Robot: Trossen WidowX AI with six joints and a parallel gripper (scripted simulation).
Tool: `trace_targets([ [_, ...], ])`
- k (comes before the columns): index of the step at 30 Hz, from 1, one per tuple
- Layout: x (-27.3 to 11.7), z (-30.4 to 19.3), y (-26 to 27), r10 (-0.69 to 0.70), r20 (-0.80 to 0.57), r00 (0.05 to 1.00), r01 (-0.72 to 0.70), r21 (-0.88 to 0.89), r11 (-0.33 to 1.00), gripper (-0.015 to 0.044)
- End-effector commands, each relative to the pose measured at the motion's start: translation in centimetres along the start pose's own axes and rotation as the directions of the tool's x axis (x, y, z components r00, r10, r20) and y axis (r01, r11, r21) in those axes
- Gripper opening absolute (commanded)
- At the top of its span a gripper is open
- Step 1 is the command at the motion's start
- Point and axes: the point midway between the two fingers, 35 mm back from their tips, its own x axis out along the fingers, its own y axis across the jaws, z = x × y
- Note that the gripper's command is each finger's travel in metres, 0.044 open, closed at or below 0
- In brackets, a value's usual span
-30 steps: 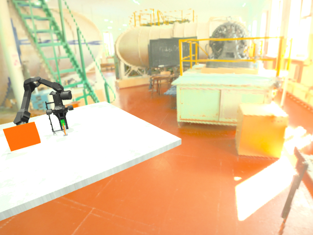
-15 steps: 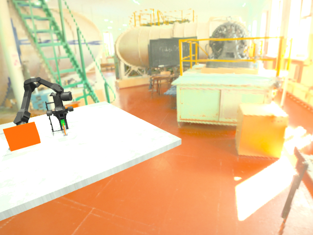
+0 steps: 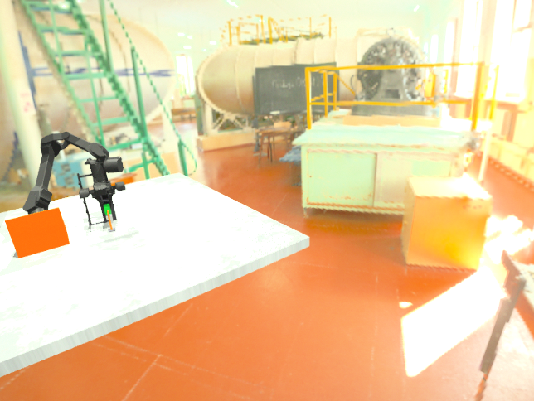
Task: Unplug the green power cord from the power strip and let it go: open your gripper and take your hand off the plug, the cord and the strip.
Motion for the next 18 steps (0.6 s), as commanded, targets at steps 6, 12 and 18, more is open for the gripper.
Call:
trace_targets([
  [6, -0.1, 0.7, 0.1, 0.003, 0.001, 1.0, -0.003, -0.002, 1.0, 0.0],
  [12, -0.1, 1.7, 0.2, 0.003, 0.002, 1.0, -0.003, -0.001, 1.0, 0.0],
  [18, -0.2, 2.7, 0.3, 0.003, 0.002, 1.0, -0.003, 0.0, 1.0, 0.0],
])
